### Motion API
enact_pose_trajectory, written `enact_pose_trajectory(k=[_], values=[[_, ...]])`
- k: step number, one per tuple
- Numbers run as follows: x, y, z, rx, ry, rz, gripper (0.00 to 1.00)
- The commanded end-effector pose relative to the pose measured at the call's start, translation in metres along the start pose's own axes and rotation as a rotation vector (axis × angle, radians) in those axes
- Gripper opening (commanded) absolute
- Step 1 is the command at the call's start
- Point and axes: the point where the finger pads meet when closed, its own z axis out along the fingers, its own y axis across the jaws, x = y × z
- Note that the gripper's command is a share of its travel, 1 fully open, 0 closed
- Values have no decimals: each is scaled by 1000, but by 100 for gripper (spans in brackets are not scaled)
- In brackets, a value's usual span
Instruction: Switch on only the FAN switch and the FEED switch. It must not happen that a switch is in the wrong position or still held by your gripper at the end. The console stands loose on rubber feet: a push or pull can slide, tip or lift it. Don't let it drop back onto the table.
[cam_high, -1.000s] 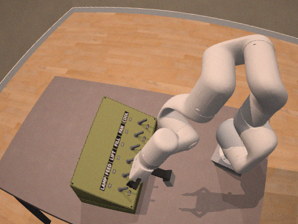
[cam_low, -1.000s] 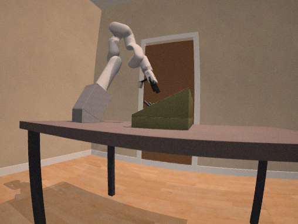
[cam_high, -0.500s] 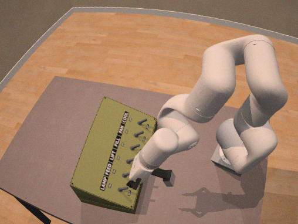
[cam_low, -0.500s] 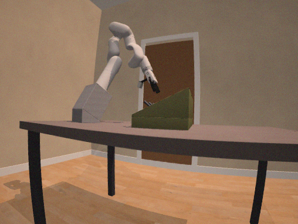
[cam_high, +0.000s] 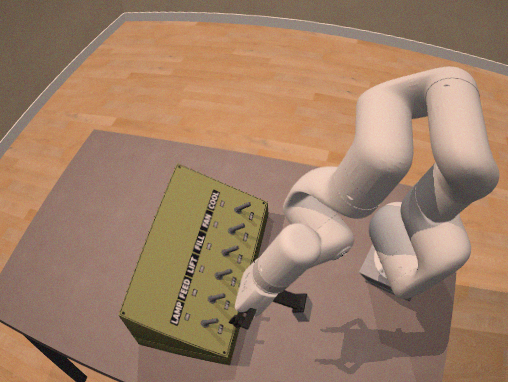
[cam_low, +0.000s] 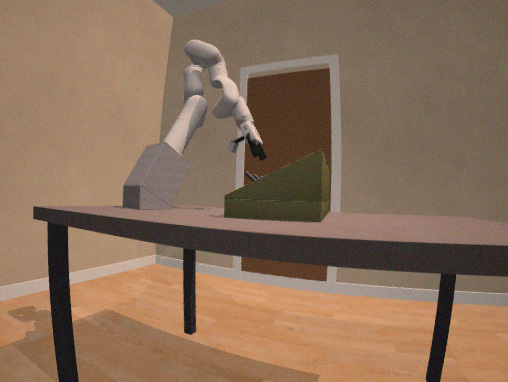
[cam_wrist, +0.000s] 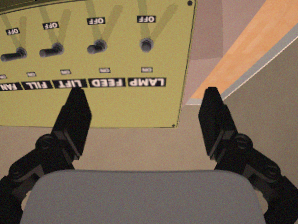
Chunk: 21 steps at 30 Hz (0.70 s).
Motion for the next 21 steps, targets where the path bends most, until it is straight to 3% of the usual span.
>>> enact_pose_trajectory(k=[1, 11, 21], values=[[-1, 0, 2, 0, -3, 0, 100], [-1, 0, 23, 0, -4, 0, 100], [-1, 0, 63, 0, -4, 0, 100]])
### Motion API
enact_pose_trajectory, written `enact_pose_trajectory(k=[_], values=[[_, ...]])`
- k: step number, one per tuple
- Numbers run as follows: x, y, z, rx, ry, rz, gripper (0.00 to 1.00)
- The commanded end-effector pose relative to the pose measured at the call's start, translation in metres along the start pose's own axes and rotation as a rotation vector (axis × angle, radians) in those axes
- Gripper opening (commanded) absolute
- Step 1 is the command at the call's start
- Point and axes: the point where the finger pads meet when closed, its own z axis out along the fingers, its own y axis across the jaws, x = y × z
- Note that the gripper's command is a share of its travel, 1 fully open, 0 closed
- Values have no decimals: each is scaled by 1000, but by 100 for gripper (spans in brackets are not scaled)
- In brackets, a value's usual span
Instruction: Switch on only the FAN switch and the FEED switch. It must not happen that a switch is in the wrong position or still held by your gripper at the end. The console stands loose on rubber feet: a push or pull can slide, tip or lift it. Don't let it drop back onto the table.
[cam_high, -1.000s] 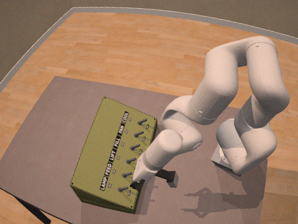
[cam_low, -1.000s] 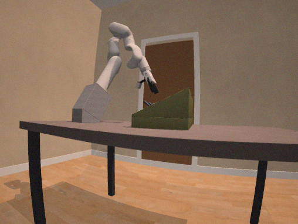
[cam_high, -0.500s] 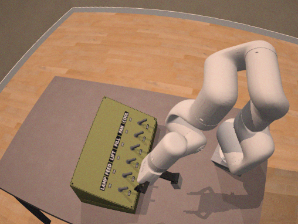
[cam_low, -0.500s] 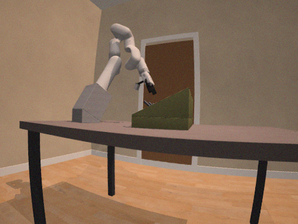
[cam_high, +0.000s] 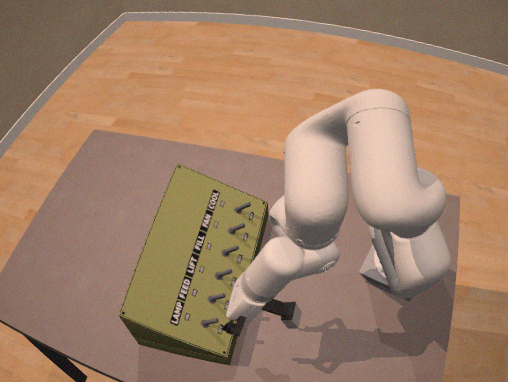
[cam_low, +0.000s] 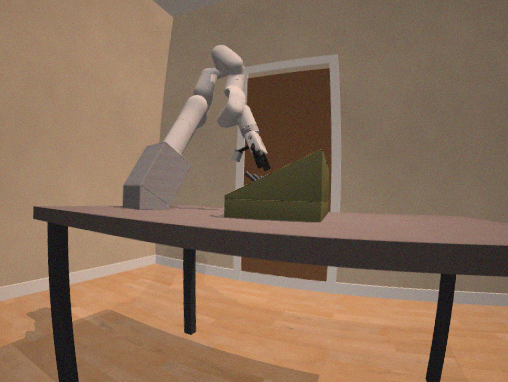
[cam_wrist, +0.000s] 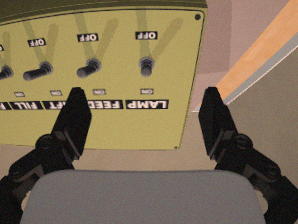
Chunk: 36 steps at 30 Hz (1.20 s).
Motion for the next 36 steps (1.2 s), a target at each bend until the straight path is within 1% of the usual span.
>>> enact_pose_trajectory(k=[1, 5, 36], values=[[-3, 1, 16, 0, -31, 0, 100], [-3, 1, 20, 0, -31, 0, 100], [-3, 1, 20, 0, -31, 0, 100]])
